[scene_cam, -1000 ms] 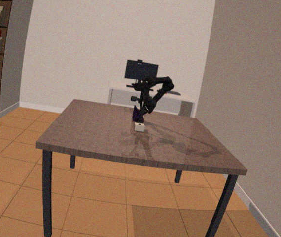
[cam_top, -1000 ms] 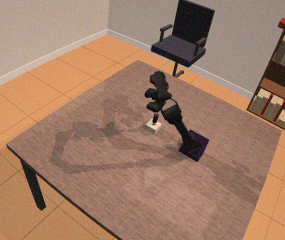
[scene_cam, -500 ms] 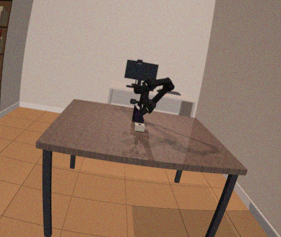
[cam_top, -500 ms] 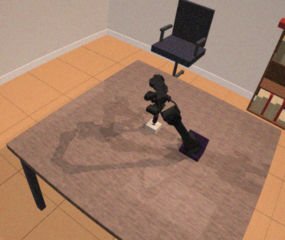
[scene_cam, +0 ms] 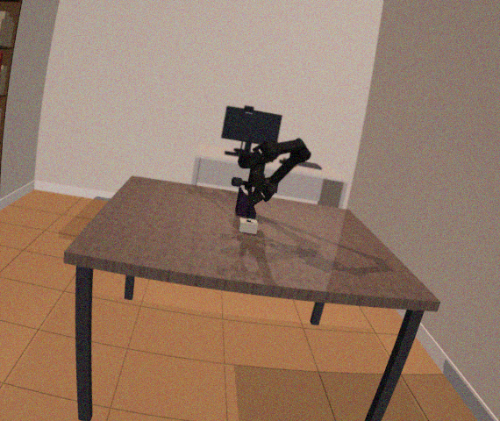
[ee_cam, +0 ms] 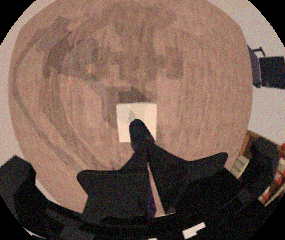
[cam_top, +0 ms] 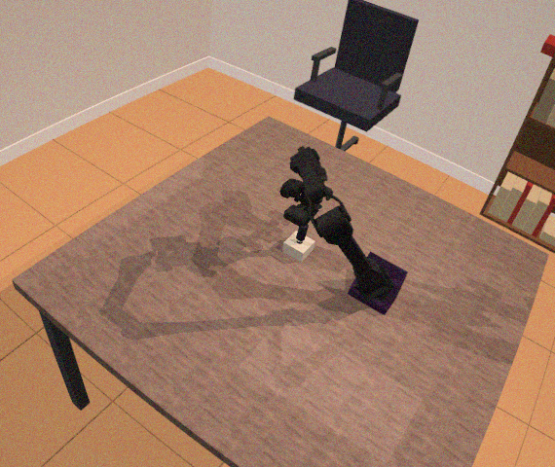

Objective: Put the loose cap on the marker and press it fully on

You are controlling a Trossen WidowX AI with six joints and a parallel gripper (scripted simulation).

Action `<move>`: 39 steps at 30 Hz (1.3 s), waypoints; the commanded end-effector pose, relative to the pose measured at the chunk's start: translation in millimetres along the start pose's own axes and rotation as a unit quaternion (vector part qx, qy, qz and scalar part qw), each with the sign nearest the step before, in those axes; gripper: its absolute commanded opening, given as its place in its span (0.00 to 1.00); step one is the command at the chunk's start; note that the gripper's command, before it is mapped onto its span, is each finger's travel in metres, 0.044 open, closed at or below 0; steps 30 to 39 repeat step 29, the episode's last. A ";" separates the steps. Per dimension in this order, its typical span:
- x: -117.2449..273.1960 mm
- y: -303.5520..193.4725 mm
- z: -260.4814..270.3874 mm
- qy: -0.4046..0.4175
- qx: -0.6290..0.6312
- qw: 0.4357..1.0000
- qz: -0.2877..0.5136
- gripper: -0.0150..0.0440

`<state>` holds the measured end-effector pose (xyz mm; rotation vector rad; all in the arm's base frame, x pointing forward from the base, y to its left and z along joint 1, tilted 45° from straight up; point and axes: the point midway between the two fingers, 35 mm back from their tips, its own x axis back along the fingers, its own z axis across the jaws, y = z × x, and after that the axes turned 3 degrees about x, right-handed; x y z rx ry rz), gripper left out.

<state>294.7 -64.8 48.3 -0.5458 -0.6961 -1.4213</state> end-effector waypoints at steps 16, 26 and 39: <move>89.1 -2.2 0.5 -0.031 -0.018 0.999 -0.038 0.48; 89.1 -2.2 0.5 -0.031 -0.018 0.999 -0.038 0.92; 89.1 -2.2 0.5 -0.031 -0.018 0.999 -0.038 1.00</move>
